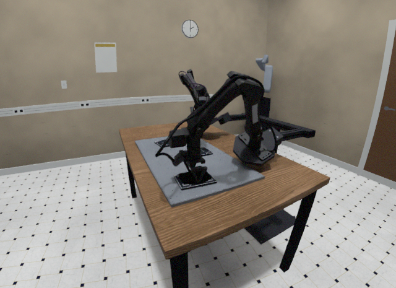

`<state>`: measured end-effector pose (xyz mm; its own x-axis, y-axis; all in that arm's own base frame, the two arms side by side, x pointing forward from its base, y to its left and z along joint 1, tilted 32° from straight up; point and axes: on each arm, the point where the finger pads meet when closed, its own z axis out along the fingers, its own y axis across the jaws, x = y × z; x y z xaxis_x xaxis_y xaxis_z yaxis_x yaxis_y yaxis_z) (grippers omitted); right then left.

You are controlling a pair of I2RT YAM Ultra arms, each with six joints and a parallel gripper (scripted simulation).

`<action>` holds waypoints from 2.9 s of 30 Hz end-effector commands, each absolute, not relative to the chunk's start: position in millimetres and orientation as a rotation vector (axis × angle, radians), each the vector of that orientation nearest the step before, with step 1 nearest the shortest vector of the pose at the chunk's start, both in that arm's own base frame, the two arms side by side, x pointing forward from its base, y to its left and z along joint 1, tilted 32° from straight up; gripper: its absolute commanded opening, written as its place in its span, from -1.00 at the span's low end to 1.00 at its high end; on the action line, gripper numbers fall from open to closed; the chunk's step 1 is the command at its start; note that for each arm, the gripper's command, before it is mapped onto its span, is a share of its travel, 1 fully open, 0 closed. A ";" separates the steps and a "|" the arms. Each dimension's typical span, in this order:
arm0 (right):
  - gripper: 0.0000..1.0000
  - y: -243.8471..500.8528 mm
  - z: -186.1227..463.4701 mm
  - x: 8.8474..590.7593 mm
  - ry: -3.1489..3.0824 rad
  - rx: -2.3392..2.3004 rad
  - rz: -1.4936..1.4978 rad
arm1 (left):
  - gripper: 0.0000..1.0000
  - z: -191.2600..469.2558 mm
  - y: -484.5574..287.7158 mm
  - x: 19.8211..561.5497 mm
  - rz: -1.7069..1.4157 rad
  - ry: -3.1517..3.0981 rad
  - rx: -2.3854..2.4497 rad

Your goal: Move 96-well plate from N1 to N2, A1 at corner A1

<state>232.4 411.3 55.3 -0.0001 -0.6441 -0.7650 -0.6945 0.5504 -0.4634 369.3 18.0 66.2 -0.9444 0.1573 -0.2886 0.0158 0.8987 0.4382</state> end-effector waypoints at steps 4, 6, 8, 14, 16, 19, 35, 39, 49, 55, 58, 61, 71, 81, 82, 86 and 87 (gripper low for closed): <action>1.00 420.4 63.0 226.8 1.669 -1.134 0.089 | 1.00 87.7 8.1 382.2 0.614 2.672 0.114; 1.00 420.4 63.0 226.8 1.669 -1.134 0.089 | 1.00 90.7 6.7 382.6 0.611 2.666 0.112; 1.00 420.4 63.0 226.8 1.669 -1.134 0.089 | 1.00 93.0 5.8 378.5 0.616 2.678 0.117; 1.00 420.4 63.0 226.8 1.669 -1.134 0.089 | 1.00 106.3 -0.2 372.5 0.615 2.678 0.117; 1.00 420.4 63.0 226.8 1.669 -1.134 0.089 | 1.00 107.4 2.0 371.9 0.607 2.683 0.121; 1.00 420.4 63.0 226.8 1.669 -1.134 0.089 | 1.00 110.7 -0.6 370.7 0.603 2.681 0.120; 1.00 420.4 63.0 226.8 1.669 -1.134 0.089 | 1.00 155.5 -25.8 337.8 0.625 2.737 0.137; 1.00 420.4 63.0 226.8 1.669 -1.134 0.089 | 1.00 154.8 -25.8 338.8 0.623 2.734 0.135; 1.00 420.4 63.0 226.8 1.669 -1.134 0.089 | 1.00 178.1 -37.0 350.4 0.488 2.390 0.060; 1.00 420.4 63.0 226.8 1.669 -1.134 0.089 | 1.00 181.8 -38.6 340.0 0.438 2.268 0.044; 1.00 420.4 63.0 226.8 1.669 -1.134 0.089 | 1.00 182.5 -39.4 331.5 0.405 2.186 0.035; 1.00 420.4 63.0 226.8 1.669 -1.134 0.089 | 1.00 181.5 -39.8 325.4 0.384 2.135 0.031; 1.00 420.4 63.0 226.8 1.669 -1.134 0.089 | 1.00 170.8 -38.6 312.0 0.372 2.103 0.045; 1.00 420.4 63.0 226.8 1.669 -1.134 0.089 | 1.00 170.2 -38.4 311.5 0.371 2.105 0.044; 1.00 420.4 63.0 226.8 1.669 -1.134 0.089 | 1.00 170.2 -38.4 311.5 0.371 2.105 0.043; 1.00 420.4 63.0 226.8 1.669 -1.134 0.089 | 1.00 171.7 -39.0 314.0 0.362 2.106 0.036; 1.00 420.4 63.0 226.8 1.669 -1.134 0.089 | 1.00 171.7 -39.0 314.0 0.362 2.106 0.036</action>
